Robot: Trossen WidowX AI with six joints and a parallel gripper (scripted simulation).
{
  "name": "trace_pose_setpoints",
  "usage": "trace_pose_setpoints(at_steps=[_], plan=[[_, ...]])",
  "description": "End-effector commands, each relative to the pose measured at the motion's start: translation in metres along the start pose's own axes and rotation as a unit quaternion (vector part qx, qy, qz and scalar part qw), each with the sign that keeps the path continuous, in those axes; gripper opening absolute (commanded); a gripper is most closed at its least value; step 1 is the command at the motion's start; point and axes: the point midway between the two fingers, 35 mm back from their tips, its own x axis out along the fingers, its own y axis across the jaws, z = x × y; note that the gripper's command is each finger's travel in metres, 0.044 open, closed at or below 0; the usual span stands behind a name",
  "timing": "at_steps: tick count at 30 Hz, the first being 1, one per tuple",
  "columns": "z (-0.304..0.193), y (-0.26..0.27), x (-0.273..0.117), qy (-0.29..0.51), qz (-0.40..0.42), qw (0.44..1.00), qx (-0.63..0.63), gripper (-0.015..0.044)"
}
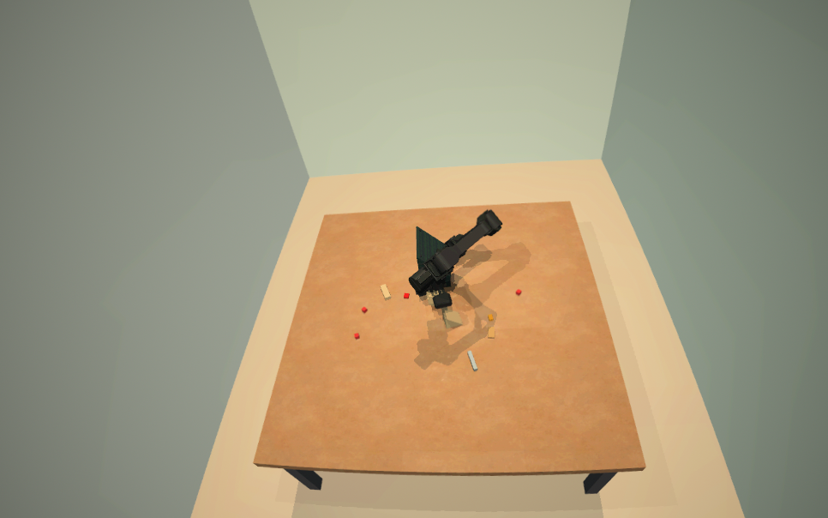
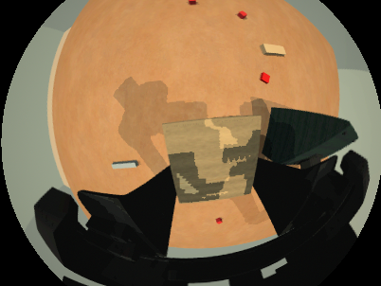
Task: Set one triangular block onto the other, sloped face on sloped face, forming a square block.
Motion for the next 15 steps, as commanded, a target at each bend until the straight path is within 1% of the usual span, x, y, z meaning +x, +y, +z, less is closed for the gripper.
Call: trace_pose_setpoints(at_steps=[1, 15], plan=[[-0.021, 0.003, -0.004, 0.001, 0.001, 1.000, 0.000, 0.0000], [-0.089, 0.003, -0.014, 0.006, 0.001, 1.000, -0.001, 0.0000]])
